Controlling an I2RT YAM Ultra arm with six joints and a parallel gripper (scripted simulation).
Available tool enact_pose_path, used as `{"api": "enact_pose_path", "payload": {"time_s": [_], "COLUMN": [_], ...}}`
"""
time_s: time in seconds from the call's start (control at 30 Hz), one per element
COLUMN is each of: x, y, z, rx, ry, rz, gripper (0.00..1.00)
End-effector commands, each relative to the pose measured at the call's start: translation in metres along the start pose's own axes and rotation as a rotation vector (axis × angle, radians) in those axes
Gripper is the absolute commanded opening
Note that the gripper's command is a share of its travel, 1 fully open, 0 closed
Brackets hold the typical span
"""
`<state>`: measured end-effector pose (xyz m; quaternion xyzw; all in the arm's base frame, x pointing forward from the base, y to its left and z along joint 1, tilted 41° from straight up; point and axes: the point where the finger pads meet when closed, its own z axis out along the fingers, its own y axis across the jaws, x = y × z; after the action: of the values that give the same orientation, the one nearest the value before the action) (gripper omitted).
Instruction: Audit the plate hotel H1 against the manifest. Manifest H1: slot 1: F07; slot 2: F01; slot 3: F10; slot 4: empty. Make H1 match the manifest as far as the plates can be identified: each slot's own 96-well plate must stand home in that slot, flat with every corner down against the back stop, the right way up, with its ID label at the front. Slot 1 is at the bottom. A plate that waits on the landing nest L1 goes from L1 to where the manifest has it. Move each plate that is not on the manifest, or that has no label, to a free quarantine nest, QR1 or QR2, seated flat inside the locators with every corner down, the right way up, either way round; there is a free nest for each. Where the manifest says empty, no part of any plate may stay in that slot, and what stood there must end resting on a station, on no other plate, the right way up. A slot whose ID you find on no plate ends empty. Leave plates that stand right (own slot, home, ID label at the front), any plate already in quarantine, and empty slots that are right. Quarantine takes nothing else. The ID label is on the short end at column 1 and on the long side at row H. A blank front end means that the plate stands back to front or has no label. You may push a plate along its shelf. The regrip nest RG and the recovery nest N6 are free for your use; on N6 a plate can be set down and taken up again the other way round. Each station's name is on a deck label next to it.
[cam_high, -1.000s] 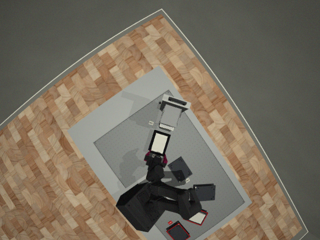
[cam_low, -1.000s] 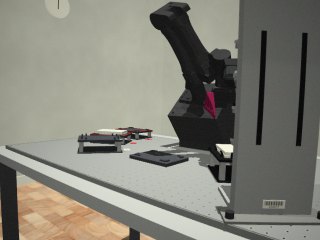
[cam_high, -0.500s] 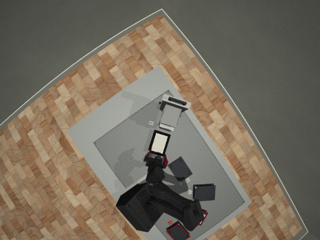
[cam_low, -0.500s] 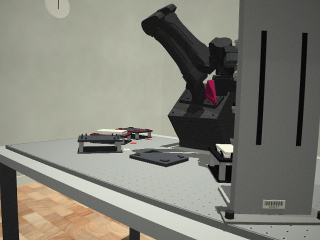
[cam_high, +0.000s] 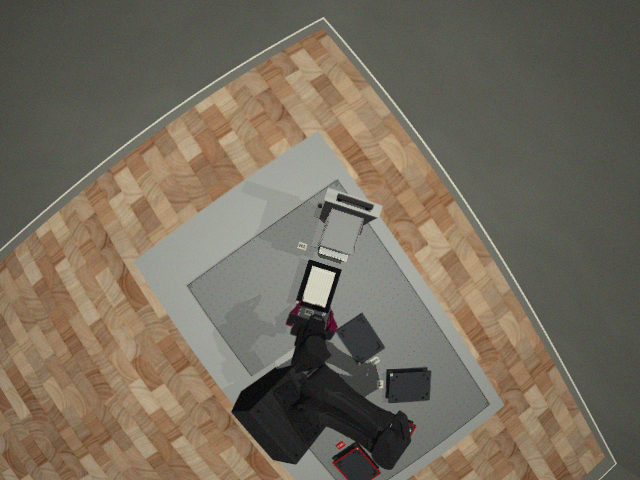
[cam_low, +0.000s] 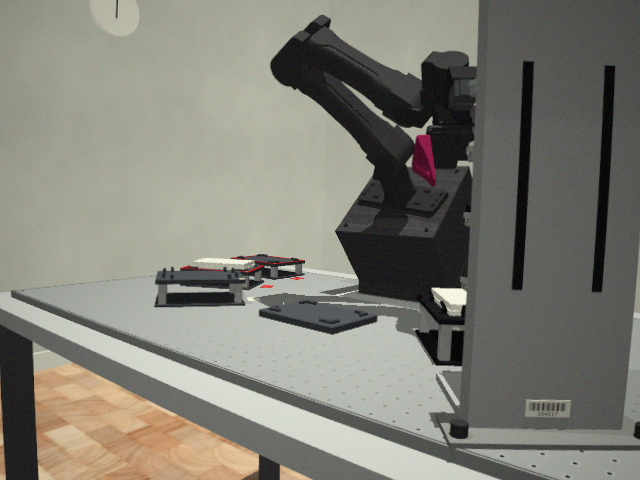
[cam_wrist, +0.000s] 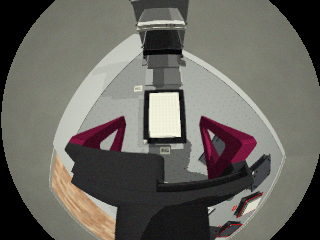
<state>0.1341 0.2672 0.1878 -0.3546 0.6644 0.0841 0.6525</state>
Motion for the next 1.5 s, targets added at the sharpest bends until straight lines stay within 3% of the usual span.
{"api": "enact_pose_path", "payload": {"time_s": [0.0,0.13,1.47], "x": [0.003,-0.005,-0.03], "y": [-0.001,0.0,0.114], "z": [-0.004,-0.011,0.017], "rx": [0.009,0.009,-0.298], "ry": [0.022,0.023,0.327], "rz": [-0.025,-0.025,-0.744], "gripper": [1.0,1.0,1.0]}}
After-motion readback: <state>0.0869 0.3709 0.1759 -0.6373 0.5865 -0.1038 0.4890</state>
